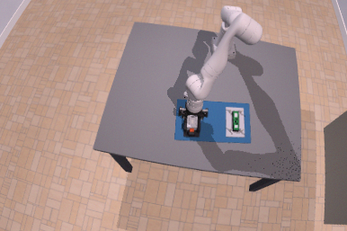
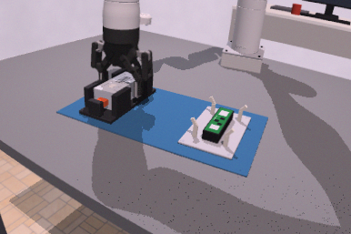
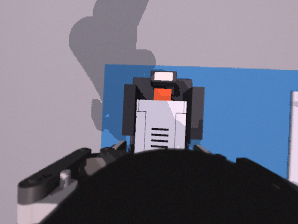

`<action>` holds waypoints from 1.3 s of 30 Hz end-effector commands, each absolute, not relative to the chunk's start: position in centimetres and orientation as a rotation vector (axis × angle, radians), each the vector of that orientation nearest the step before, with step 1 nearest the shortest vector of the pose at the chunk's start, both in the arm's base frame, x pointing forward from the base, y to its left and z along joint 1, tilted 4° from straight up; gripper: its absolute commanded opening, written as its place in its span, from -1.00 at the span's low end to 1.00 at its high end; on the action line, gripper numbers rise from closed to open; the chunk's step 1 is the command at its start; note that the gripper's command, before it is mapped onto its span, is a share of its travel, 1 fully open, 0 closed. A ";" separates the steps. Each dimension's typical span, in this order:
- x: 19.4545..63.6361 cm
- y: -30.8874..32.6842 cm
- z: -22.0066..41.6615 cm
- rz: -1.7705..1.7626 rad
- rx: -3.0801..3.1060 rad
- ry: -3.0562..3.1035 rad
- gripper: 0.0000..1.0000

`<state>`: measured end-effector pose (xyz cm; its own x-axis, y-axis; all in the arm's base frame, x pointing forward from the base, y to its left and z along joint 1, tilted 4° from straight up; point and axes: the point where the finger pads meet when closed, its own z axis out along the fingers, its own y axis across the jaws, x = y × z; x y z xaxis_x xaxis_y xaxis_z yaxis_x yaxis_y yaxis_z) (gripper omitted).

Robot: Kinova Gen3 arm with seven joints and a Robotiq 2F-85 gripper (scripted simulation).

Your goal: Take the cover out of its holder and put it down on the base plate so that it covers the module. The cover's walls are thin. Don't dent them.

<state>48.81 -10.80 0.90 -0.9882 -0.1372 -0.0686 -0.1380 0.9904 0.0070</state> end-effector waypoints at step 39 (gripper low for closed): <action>48.9 -10.8 1.0 0.018 -0.212 3.064 -1.00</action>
